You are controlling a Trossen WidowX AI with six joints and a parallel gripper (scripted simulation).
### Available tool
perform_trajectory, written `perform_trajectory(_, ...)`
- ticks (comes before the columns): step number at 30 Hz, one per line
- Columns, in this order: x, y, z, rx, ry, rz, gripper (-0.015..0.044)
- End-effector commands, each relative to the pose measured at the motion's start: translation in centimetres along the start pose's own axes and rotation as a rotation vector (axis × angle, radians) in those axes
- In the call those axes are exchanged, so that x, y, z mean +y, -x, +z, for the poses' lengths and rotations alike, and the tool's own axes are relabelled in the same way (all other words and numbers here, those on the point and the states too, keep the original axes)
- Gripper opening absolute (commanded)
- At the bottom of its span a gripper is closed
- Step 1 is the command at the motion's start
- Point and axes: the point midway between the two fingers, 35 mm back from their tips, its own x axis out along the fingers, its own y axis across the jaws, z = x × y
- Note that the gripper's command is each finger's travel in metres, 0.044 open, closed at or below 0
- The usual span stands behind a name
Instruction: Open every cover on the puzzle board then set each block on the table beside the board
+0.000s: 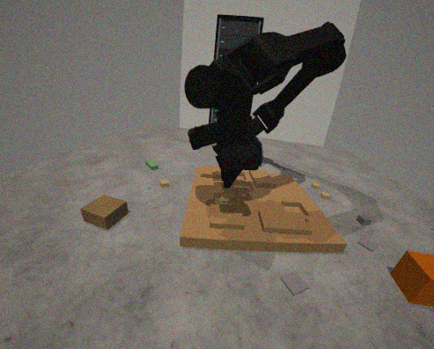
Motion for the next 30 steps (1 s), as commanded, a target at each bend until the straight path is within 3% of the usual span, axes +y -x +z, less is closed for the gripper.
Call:
perform_trajectory(1, 0.0, 0.7, 0.0, -0.004, -0.127, -0.003, 0.0144)
perform_trajectory(9, -0.1, 2.2, -0.1, -0.004, -0.391, -0.004, 0.0144)
perform_trajectory(15, -0.1, 2.3, -0.1, -0.004, -0.413, -0.004, 0.0144)
perform_trajectory(30, 0.0, -1.2, -0.2, -0.002, -0.413, -0.004, 0.0144)
